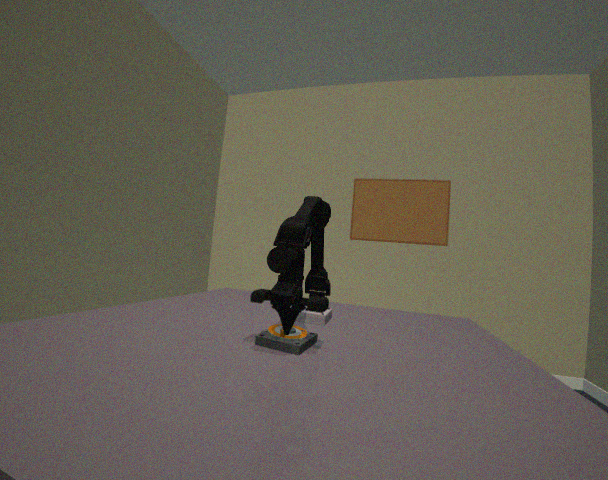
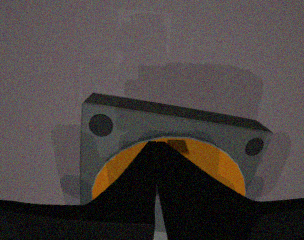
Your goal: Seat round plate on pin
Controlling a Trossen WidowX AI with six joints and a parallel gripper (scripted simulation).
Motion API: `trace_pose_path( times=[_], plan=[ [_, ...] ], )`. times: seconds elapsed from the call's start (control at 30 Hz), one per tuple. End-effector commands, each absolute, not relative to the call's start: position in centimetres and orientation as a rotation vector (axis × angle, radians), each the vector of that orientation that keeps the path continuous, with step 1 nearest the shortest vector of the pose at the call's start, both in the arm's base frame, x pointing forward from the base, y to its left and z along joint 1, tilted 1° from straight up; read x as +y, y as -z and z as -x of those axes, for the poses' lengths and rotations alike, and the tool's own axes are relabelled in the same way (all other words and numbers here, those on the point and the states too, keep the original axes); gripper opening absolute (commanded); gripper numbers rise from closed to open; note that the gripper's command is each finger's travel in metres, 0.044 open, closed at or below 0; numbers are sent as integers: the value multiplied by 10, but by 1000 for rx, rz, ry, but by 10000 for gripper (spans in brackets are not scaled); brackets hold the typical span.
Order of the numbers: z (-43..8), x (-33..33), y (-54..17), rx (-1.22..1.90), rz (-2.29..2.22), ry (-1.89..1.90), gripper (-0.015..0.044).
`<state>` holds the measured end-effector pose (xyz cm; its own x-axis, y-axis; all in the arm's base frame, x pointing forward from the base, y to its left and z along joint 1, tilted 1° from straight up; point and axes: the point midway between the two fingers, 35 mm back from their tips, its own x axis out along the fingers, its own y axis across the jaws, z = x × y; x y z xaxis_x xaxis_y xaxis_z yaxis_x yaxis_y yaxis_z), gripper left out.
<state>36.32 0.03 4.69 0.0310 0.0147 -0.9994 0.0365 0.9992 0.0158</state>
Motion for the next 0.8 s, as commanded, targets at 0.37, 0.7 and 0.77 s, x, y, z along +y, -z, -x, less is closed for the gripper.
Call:
trace_pose_path(
  times=[0.37,0.7,0.77],
  plan=[
    [-364,-19,-48,1539,-35,20,0],
    [-359,-33,-49,1539,-34,21,0],
    [-357,-36,-49,1539,-34,21,0]
  ],
)
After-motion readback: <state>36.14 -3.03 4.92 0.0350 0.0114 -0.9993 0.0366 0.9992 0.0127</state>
